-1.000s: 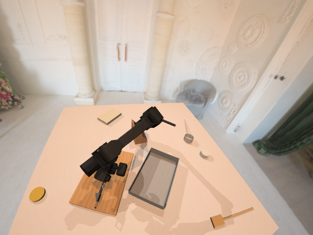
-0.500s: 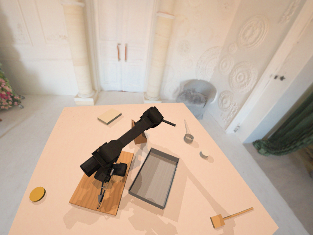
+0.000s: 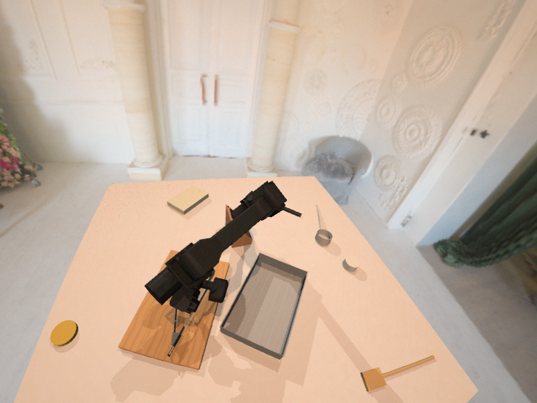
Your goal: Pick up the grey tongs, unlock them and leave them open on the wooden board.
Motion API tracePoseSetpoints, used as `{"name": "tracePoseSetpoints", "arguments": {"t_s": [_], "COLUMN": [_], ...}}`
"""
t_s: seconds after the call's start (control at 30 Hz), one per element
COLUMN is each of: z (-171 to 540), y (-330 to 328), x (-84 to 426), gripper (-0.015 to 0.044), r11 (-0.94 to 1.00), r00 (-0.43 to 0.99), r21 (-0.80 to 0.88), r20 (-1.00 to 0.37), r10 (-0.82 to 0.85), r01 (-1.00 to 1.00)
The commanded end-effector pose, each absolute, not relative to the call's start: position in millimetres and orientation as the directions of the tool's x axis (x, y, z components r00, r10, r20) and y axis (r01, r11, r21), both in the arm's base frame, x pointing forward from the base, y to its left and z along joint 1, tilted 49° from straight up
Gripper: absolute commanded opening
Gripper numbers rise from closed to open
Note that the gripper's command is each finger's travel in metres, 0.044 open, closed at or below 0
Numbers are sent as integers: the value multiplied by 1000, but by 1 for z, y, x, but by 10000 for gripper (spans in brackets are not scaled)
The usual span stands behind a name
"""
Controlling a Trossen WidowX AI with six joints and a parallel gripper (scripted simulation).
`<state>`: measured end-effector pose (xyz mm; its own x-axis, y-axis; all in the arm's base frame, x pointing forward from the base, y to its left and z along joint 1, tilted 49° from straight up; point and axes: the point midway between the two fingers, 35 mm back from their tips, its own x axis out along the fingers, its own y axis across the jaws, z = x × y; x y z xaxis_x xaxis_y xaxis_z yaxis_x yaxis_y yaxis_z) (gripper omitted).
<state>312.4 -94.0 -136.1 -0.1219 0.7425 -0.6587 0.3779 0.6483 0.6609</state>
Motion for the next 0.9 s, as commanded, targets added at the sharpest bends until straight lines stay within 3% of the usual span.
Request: {"name": "tracePoseSetpoints", "arguments": {"t_s": [0.0, 0.2, 0.87], "z": [-75, 0, 31], "y": [-94, -82, -113], "x": [345, 362, 363], "gripper": [440, 440, 440], "r11": [658, 654, 637], "r00": [-94, -93, -49], "r21": [665, 667, 647], "r20": [-675, -671, -685], "r10": [732, 736, 727], "r01": [354, 357, 419]}}
